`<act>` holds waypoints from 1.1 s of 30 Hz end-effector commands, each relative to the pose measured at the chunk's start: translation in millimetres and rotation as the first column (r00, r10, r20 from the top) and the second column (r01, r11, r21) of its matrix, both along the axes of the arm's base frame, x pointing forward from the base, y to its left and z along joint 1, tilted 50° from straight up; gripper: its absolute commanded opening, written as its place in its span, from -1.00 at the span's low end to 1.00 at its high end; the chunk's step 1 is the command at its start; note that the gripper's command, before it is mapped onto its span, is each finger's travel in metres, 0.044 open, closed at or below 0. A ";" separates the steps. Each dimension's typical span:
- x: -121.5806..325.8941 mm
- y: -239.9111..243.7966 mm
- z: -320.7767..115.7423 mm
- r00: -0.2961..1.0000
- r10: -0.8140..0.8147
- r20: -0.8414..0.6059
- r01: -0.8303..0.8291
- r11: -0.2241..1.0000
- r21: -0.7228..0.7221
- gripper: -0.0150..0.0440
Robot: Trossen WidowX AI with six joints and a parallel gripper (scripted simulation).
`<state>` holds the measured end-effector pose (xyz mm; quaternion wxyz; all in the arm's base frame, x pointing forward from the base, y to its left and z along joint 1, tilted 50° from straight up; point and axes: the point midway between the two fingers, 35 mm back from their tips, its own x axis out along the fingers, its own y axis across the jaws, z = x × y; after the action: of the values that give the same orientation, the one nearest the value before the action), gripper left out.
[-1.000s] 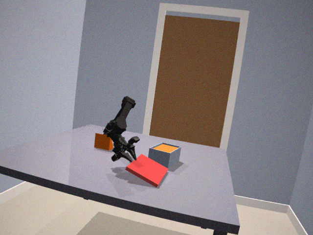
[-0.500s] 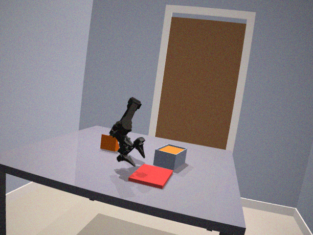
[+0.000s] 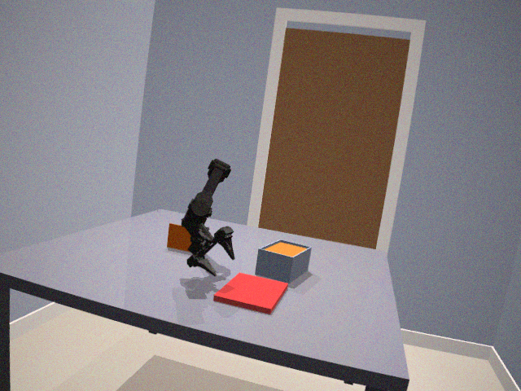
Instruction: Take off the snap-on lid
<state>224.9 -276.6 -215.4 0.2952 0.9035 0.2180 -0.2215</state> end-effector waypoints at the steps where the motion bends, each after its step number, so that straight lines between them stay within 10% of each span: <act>1: -9.8 5.3 1.1 1.000 0.002 -0.002 -0.002 1.000 0.006 1.00; 33: -45.1 -13.7 27.0 1.000 0.002 -0.006 -0.002 1.000 0.005 1.00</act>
<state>183.2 -284.4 -193.6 0.2893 0.9048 0.2197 -0.2221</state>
